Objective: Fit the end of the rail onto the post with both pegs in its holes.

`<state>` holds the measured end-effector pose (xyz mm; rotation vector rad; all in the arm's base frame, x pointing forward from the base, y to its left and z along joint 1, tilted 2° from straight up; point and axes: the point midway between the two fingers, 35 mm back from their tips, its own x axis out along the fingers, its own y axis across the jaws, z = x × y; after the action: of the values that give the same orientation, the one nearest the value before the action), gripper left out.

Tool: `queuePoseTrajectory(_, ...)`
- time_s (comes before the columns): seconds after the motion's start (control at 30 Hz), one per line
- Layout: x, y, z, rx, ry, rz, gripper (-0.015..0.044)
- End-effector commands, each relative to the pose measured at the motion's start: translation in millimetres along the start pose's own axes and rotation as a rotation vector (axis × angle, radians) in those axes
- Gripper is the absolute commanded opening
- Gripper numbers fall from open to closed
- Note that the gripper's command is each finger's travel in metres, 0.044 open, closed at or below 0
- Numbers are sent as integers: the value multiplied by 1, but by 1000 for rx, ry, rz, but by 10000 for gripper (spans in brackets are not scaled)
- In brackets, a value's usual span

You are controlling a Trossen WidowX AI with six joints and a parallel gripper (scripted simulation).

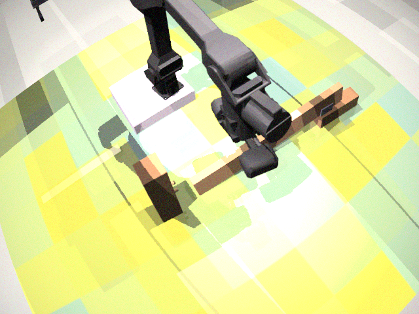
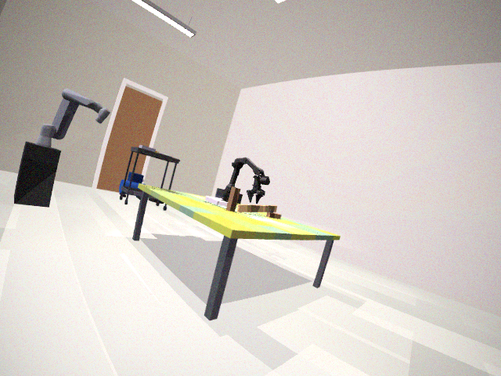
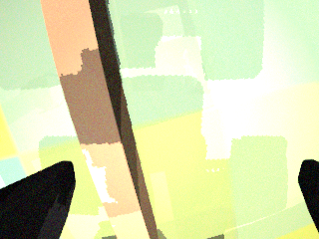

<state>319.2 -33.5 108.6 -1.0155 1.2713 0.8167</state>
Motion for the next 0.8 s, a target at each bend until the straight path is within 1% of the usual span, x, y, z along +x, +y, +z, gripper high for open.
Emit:
queuePoseTrajectory(0.0,0,30,-5,-173,8,91,440)
queuePoseTrajectory(0.33,1,32,-4,-173,8,91,440)
queuePoseTrajectory(0.77,22,32,-4,-173,8,91,440)
